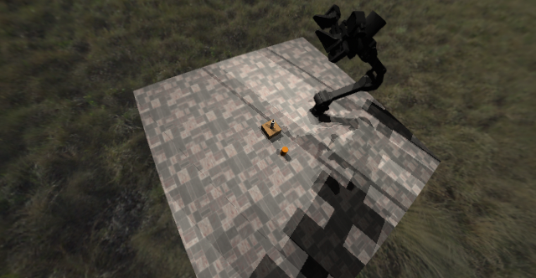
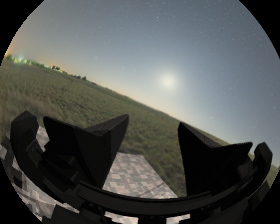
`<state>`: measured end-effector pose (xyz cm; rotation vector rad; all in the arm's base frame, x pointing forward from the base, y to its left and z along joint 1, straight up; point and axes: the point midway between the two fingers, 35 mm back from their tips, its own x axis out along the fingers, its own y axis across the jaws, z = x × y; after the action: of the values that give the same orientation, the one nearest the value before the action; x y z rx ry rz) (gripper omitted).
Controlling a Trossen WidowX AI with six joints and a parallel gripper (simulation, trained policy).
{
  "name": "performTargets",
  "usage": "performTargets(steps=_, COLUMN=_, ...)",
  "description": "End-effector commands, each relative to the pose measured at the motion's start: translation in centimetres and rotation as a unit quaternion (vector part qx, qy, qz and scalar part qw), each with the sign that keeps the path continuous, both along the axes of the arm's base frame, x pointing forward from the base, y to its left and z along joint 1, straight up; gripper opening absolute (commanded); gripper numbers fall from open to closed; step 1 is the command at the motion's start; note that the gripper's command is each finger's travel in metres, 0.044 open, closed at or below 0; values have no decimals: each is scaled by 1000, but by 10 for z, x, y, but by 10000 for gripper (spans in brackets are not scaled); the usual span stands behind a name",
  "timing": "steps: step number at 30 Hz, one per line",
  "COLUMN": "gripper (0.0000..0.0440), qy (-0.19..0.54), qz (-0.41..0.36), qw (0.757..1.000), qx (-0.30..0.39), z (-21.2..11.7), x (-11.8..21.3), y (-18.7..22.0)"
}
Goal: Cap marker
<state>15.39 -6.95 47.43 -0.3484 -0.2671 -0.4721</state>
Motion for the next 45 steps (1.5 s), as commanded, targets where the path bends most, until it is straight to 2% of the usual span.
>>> performTargets(steps=1, gripper=273, qy=16, qz=9, qw=1000, qx=8, z=-3, x=4, y=1)
performTargets(steps=22, gripper=312, qy=131, qz=50, qw=989, qx=56, z=-40, x=39, y=4)
performTargets(steps=45, gripper=316, qy=254, qz=88, qw=957, qx=107, z=-83, x=75, y=12)
